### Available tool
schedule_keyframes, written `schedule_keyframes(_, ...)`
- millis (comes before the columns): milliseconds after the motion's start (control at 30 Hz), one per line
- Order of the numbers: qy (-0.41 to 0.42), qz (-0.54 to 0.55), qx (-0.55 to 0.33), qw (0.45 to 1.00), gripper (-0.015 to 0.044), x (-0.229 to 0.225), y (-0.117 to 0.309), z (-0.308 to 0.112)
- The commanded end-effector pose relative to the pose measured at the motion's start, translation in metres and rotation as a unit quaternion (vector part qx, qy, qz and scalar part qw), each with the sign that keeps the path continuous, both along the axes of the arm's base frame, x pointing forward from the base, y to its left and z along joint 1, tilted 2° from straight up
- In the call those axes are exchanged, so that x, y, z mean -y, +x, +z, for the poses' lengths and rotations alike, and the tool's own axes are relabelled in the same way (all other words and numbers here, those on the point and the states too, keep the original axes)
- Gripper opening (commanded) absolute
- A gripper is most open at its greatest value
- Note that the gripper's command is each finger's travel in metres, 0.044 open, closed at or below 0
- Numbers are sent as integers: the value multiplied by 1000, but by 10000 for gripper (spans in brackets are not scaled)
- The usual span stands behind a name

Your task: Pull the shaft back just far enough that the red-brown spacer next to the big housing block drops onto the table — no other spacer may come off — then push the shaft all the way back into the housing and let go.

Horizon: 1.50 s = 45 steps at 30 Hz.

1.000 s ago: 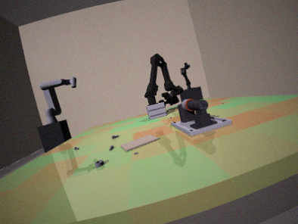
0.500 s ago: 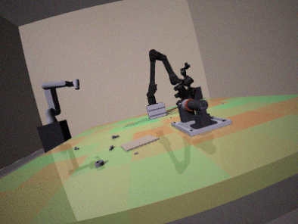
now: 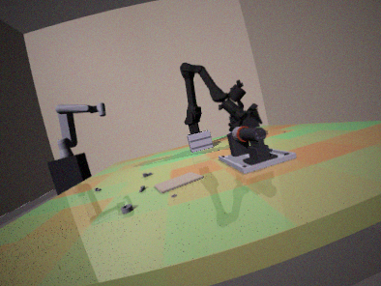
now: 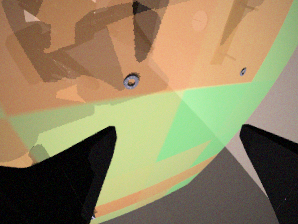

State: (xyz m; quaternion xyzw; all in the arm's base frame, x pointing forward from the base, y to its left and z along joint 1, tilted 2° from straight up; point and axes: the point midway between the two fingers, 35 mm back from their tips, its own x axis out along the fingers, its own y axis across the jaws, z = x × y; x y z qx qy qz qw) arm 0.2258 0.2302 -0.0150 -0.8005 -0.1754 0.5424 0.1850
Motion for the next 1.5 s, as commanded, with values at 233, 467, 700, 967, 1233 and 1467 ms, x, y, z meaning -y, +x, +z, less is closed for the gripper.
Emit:
schedule_keyframes(233, -198, -128, 160, 959, 440, 149, 97, 32)
schedule_keyframes(467, -245, -152, 174, 942, 440, 185, 106, 39)
schedule_keyframes(700, -245, -152, 174, 942, 440, 188, 107, 39)
schedule_keyframes(967, -245, -152, 174, 942, 440, 188, 107, 39)
schedule_keyframes(1233, -245, -152, 174, 942, 440, 188, 107, 39)
schedule_keyframes(1467, -245, -152, 174, 942, 440, 188, 107, 39)
